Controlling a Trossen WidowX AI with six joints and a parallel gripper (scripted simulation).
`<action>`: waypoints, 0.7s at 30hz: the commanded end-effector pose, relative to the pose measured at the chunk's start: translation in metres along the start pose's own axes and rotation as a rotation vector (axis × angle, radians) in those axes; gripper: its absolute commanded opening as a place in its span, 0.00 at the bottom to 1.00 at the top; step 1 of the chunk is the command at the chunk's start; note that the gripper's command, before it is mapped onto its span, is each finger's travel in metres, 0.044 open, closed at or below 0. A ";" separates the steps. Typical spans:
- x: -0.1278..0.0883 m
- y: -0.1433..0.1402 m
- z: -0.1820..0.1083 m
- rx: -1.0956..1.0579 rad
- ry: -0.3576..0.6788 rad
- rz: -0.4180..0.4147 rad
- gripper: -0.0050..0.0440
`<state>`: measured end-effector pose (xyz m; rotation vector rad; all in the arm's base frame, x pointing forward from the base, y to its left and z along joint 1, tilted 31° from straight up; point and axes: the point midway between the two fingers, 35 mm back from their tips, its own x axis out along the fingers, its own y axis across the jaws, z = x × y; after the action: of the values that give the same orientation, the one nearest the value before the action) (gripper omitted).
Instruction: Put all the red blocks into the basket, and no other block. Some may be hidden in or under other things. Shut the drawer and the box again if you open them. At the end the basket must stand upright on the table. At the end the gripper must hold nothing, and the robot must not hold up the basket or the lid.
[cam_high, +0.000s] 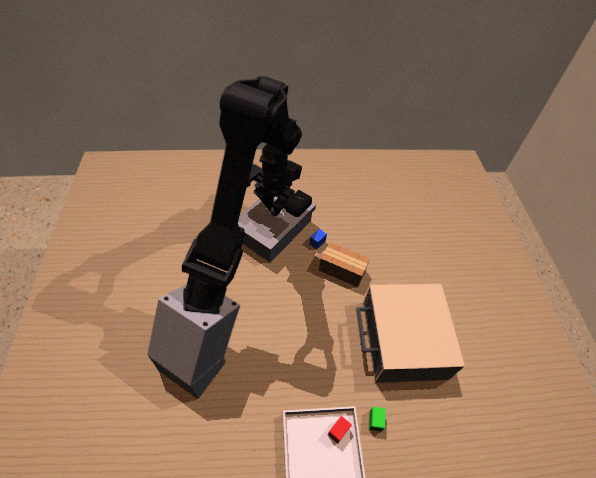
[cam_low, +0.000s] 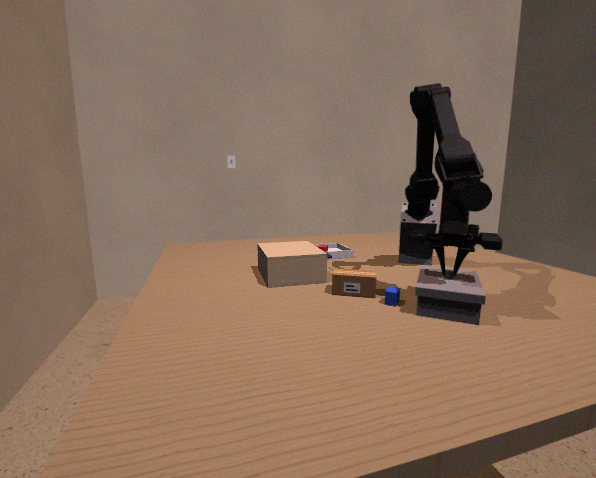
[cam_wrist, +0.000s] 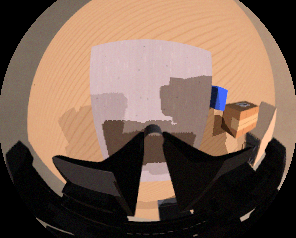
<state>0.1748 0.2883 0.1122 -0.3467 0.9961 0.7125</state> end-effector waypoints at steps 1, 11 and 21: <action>0.004 0.001 0.000 -0.004 0.001 0.002 0.10; 0.012 0.000 0.000 -0.004 0.001 0.002 0.10; 0.014 0.000 0.000 -0.004 0.001 0.002 1.00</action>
<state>0.1794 0.2936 0.1010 -0.3471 0.9969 0.7125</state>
